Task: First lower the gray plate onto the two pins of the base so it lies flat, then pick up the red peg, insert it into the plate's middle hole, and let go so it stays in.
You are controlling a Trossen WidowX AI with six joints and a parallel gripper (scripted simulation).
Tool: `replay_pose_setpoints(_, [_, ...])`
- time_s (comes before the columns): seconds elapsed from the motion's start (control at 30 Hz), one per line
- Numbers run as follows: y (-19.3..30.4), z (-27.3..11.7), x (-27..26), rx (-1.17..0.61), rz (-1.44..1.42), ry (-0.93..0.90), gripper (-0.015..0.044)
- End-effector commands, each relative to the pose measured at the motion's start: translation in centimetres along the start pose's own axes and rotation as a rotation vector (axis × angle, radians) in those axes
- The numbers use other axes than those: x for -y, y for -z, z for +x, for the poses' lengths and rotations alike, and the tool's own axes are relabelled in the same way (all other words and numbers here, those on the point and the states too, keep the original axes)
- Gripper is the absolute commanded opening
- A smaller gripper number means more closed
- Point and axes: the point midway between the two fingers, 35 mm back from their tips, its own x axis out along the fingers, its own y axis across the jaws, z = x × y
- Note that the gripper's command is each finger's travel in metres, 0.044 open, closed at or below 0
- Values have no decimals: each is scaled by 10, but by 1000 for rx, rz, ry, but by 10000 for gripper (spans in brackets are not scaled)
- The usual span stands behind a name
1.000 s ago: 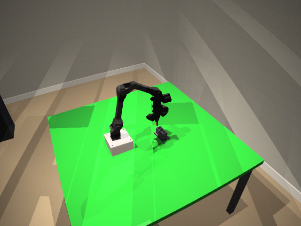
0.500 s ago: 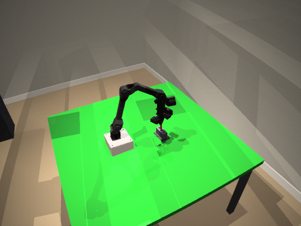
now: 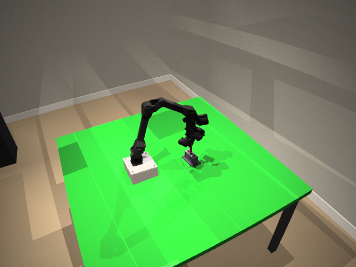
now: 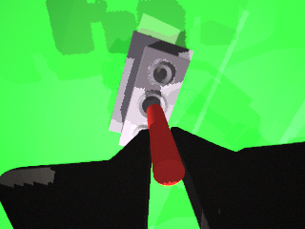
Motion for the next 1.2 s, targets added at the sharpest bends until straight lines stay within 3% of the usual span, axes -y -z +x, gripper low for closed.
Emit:
replay_pose_setpoints(0.0, [0,0,0,-4,-4,-3,0])
replay_pose_setpoints(1.17, [0,15,-1,2,-4,-3,0])
